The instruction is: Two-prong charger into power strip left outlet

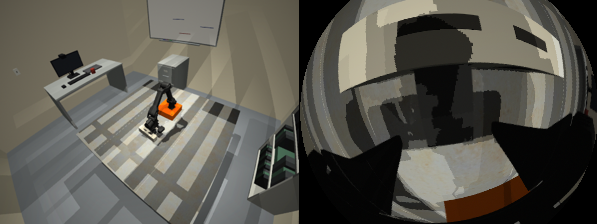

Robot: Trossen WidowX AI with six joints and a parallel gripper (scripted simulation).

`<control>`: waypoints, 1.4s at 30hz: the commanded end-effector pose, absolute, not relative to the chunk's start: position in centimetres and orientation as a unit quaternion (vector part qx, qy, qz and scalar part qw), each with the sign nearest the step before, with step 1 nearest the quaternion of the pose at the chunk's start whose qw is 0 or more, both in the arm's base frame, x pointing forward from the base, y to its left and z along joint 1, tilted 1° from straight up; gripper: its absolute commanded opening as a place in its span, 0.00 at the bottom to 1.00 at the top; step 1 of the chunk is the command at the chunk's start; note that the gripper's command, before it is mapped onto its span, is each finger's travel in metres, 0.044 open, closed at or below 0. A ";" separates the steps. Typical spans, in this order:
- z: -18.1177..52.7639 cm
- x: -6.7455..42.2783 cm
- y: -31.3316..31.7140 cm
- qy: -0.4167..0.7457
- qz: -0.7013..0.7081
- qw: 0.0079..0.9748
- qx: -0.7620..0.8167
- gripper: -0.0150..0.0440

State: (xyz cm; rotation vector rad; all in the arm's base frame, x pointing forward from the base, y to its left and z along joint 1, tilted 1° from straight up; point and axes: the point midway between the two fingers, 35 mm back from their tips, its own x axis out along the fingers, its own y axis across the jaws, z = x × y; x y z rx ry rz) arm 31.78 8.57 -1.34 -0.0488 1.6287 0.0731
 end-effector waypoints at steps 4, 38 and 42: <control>-1.4 30.9 8.5 0.727 0.031 0.685 -0.020 1.00; 3.3 30.1 8.4 0.581 0.035 0.813 -0.021 1.00; 6.0 30.3 8.4 0.497 0.035 0.867 -0.011 1.00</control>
